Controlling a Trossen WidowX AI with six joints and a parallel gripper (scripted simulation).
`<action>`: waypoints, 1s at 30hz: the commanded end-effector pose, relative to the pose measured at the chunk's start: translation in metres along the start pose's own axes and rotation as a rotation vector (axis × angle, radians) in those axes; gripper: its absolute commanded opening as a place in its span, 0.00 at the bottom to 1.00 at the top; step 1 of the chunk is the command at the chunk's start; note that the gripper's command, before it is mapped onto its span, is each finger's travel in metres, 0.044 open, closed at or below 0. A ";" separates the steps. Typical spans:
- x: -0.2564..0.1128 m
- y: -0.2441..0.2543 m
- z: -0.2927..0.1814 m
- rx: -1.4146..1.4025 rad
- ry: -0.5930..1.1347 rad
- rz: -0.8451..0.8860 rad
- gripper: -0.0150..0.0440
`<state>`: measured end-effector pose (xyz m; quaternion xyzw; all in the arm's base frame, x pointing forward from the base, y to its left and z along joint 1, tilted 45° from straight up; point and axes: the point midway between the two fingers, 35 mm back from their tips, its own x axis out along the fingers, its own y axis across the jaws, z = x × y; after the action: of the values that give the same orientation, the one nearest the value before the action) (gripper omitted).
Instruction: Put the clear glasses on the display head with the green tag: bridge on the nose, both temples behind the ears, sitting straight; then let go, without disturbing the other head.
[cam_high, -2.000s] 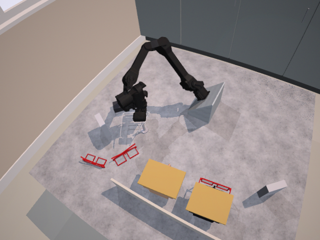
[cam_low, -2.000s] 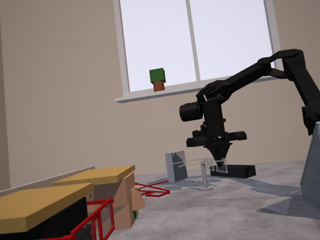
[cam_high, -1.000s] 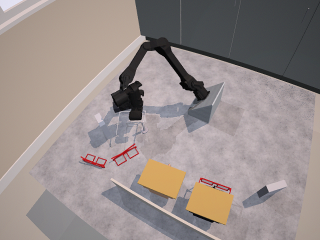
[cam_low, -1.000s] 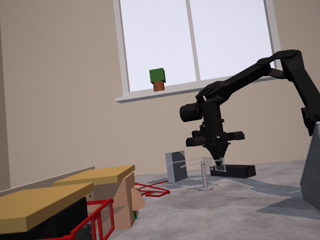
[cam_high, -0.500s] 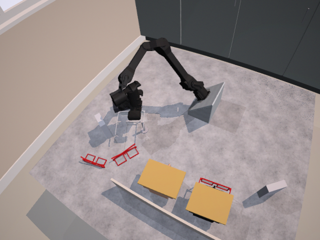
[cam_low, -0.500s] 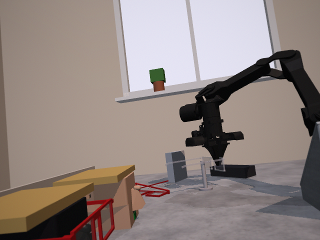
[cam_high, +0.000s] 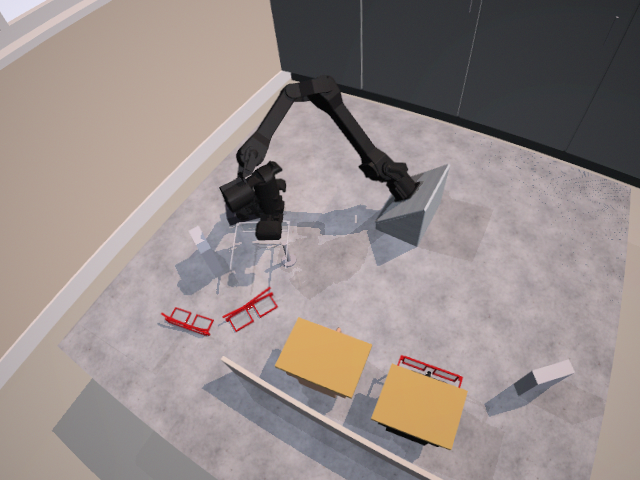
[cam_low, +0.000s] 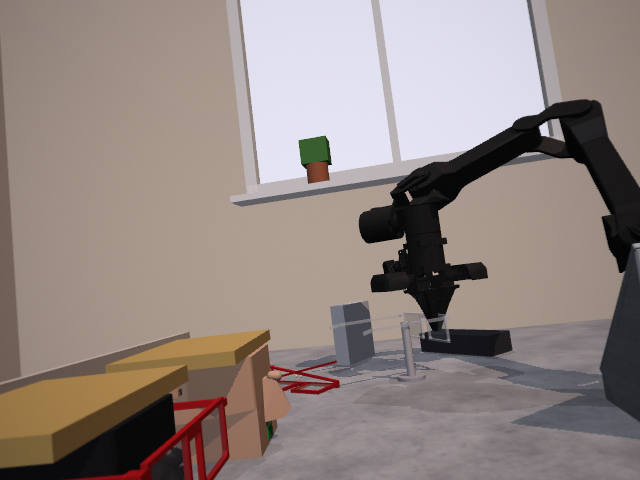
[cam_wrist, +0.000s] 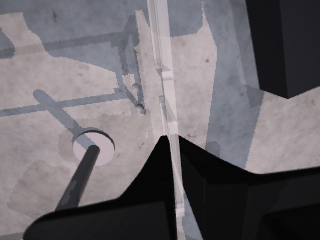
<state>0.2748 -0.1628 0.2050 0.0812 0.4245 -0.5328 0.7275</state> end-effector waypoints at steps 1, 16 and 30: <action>0.000 0.000 -0.002 0.000 0.001 0.001 0.25; -0.022 0.002 -0.009 0.000 0.006 0.003 0.25; -0.058 0.018 -0.021 -0.030 0.015 0.014 0.25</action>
<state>0.2676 -0.1103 0.2338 0.0813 0.4305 -0.5265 0.7286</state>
